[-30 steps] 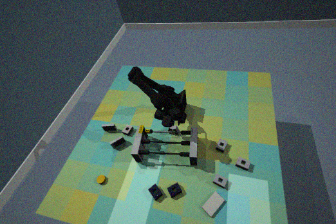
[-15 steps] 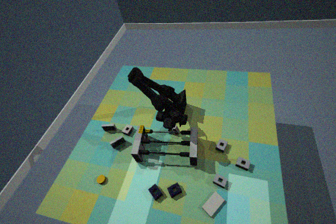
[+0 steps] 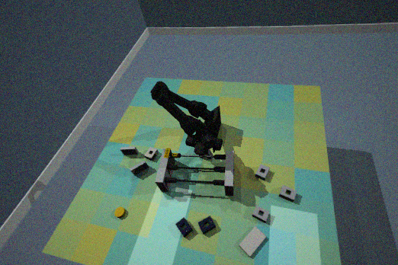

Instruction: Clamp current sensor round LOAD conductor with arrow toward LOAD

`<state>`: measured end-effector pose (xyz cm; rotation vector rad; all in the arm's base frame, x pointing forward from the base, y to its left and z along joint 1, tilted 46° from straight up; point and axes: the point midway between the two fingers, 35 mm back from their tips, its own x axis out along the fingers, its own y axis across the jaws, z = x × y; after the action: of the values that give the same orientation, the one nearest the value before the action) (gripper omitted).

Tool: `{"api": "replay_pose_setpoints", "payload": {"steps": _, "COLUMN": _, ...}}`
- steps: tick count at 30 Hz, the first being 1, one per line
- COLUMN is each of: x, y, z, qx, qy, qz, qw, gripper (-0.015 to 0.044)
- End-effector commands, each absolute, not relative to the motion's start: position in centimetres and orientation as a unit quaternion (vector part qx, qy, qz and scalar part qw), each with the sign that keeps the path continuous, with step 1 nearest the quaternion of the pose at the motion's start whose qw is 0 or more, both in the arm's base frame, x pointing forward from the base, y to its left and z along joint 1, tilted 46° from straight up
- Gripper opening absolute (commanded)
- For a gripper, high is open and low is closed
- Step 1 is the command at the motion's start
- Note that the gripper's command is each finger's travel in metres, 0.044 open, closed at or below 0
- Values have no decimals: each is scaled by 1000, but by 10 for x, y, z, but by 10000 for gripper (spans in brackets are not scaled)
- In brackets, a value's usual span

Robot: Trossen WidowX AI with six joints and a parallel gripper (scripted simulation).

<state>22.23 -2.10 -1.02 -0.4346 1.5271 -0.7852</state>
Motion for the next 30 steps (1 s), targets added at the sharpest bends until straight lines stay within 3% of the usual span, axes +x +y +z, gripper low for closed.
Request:
{"api": "replay_pose_setpoints", "payload": {"steps": 1, "x": 218, "y": -27, "z": -17, "qx": -197, "qy": 670, "qz": -343, "qw": 628, "gripper": 440}}
{"api": "replay_pose_setpoints", "payload": {"steps": 13, "x": 215, "y": -37, "z": -25, "qx": -197, "qy": 670, "qz": -344, "qw": 628, "gripper": 440}}
{"api": "replay_pose_setpoints", "payload": {"steps": 16, "x": 218, "y": -35, "z": -23, "qx": -191, "qy": 668, "qz": -345, "qw": 631, "gripper": 361}}
{"api": "replay_pose_setpoints", "payload": {"steps": 30, "x": 218, "y": -35, "z": -23, "qx": -191, "qy": 668, "qz": -345, "qw": 631, "gripper": 268}}
